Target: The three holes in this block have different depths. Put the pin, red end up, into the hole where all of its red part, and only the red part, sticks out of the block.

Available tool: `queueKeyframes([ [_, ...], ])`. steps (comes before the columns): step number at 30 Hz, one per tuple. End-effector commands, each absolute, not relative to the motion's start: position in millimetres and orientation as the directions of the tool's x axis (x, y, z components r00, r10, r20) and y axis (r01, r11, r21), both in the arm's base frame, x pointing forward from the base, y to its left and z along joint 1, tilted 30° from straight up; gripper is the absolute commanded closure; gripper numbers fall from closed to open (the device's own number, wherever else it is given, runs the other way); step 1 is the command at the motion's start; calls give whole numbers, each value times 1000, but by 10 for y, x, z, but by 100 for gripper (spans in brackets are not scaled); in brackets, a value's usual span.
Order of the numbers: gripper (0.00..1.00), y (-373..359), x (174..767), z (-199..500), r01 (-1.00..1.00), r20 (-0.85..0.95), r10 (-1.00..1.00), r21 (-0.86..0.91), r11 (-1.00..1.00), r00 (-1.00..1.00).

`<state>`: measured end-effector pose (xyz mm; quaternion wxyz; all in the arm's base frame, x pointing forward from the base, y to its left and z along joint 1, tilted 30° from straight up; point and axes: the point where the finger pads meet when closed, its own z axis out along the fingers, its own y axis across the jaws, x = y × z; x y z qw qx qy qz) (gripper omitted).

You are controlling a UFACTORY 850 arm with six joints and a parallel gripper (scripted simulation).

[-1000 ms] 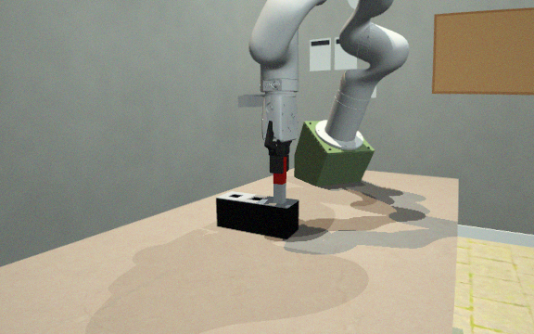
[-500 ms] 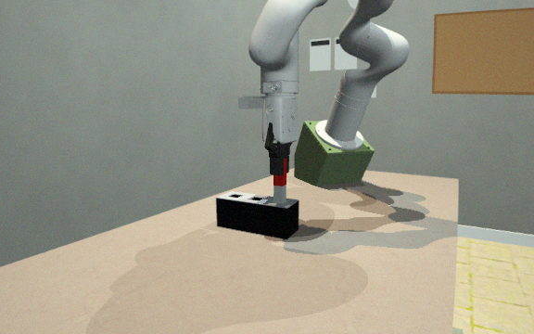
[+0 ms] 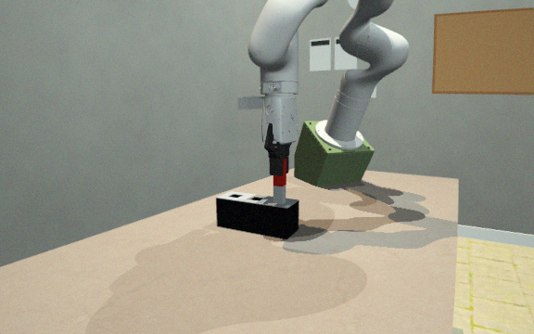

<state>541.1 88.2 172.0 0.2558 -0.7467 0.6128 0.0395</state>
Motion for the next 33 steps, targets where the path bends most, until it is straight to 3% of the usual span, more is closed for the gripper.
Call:
queueKeyframes([
  [1, 100, 880, 5418, 1726, -935, -372, -895, -335, -118, 246],
  [33, 100, 900, 5435, 1697, -935, -372, -895, -335, -118, 246],
])
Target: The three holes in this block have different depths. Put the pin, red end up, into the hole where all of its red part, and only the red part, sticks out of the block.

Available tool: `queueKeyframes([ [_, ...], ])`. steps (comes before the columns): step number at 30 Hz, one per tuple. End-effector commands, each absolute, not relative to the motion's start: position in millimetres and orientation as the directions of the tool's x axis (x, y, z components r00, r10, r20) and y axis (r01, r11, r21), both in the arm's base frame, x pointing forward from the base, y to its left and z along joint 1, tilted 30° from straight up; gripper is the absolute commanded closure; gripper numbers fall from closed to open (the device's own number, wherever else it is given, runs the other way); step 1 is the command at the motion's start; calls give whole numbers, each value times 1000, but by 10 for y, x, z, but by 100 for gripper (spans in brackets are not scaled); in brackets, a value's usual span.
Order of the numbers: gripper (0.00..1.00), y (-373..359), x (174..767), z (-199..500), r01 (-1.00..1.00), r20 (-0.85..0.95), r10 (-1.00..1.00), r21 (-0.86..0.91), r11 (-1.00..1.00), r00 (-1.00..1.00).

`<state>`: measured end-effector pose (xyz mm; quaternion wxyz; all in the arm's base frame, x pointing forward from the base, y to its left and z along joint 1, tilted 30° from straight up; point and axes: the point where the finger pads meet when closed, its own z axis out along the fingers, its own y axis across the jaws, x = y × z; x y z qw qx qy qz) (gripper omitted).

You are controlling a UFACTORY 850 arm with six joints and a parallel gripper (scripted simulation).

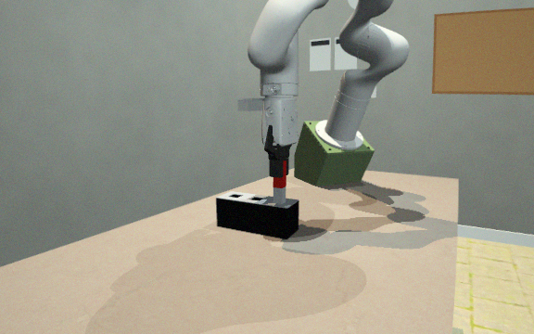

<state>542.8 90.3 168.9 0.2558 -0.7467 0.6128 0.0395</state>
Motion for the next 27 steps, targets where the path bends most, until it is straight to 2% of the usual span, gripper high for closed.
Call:
queueKeyframes([
  [1, 100, 900, 5435, 1697, -935, -372, -895, -335, -118, 246],
  [27, 100, 926, 5444, 1667, -935, -372, -895, -335, -118, 246],
])
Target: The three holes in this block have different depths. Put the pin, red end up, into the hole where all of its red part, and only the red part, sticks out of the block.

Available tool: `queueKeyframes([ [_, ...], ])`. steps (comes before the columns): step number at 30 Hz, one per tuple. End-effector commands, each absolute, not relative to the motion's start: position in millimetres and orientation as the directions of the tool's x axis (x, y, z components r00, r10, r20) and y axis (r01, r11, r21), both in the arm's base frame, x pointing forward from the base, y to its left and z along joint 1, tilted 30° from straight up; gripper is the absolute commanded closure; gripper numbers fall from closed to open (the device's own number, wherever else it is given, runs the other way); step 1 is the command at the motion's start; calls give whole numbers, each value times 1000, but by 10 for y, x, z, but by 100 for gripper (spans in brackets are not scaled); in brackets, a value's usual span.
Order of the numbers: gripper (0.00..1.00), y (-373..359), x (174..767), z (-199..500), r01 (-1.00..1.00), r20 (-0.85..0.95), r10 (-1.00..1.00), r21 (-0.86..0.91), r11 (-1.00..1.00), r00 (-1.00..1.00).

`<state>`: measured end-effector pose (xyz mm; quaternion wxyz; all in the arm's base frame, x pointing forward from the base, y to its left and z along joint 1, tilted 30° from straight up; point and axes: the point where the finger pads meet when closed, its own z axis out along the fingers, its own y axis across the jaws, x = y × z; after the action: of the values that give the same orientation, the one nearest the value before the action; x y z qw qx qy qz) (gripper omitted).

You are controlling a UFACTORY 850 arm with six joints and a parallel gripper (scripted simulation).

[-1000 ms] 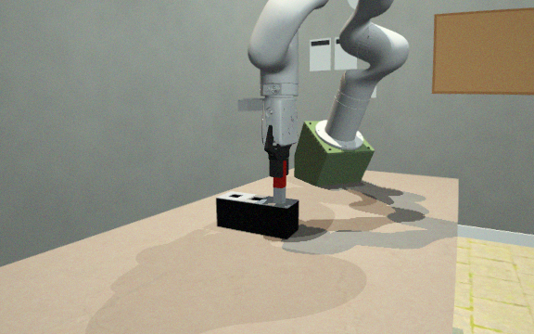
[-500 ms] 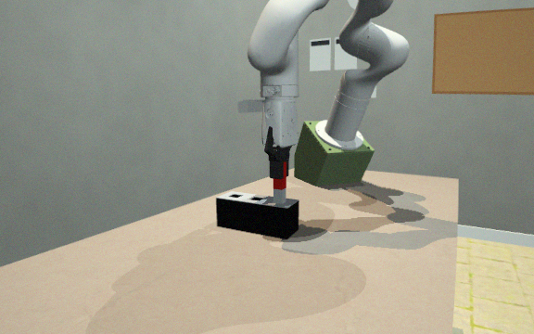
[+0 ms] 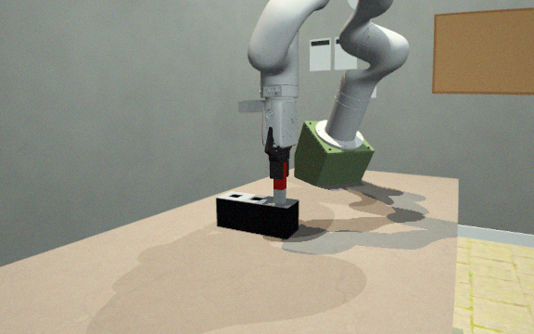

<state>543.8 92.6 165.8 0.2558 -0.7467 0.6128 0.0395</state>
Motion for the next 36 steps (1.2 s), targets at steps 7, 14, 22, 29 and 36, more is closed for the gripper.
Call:
queueKeyframes([
  [7, 100, 926, 5444, 1667, -935, -372, -895, -335, -118, 246],
  [14, 100, 935, 5455, 1628, -935, -372, -895, -335, -118, 246],
  [22, 100, 935, 5455, 1628, -935, -372, -895, -335, -118, 246],
  [29, 100, 935, 5455, 1628, -935, -372, -895, -335, -118, 246],
  [36, 100, 937, 5452, 1629, -935, -372, -895, -335, -118, 246],
])
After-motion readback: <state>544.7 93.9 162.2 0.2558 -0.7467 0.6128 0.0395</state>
